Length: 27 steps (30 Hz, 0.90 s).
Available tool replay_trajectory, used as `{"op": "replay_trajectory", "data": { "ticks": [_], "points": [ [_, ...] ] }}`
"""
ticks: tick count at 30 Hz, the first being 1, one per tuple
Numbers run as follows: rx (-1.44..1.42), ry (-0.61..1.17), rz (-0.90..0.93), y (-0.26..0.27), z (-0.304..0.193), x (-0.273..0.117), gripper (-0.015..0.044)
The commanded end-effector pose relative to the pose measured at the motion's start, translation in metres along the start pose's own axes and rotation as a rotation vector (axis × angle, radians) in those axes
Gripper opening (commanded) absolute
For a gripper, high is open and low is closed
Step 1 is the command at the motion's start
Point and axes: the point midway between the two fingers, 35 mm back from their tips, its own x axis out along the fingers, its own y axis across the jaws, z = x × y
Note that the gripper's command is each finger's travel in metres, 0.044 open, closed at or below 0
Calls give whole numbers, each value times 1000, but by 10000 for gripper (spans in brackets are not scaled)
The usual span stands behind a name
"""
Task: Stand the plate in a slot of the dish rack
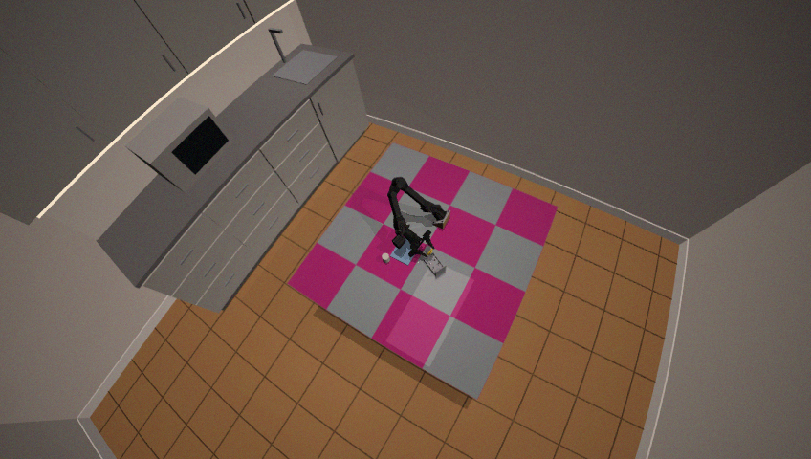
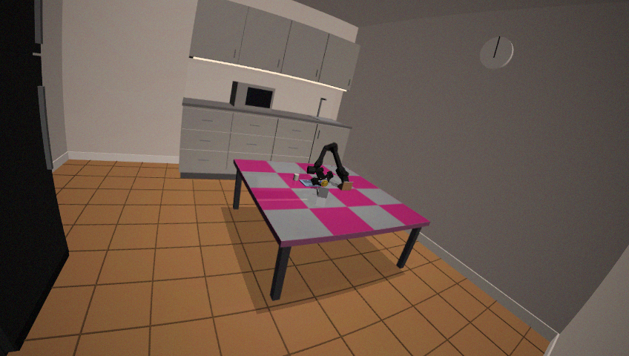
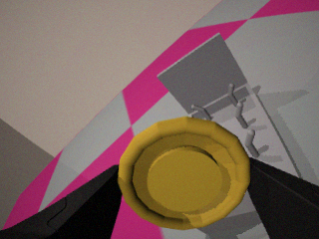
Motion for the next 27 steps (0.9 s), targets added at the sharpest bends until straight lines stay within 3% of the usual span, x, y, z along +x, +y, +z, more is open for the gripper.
{"op": "replay_trajectory", "data": {
  "ticks": [1,19,27],
  "points": [
    [-103,-77,-15,-1,-3,-3,0],
    [-550,-330,-201,-4,-14,-22,0],
    [-567,-337,-211,-4,-14,-23,0]
  ]
}}
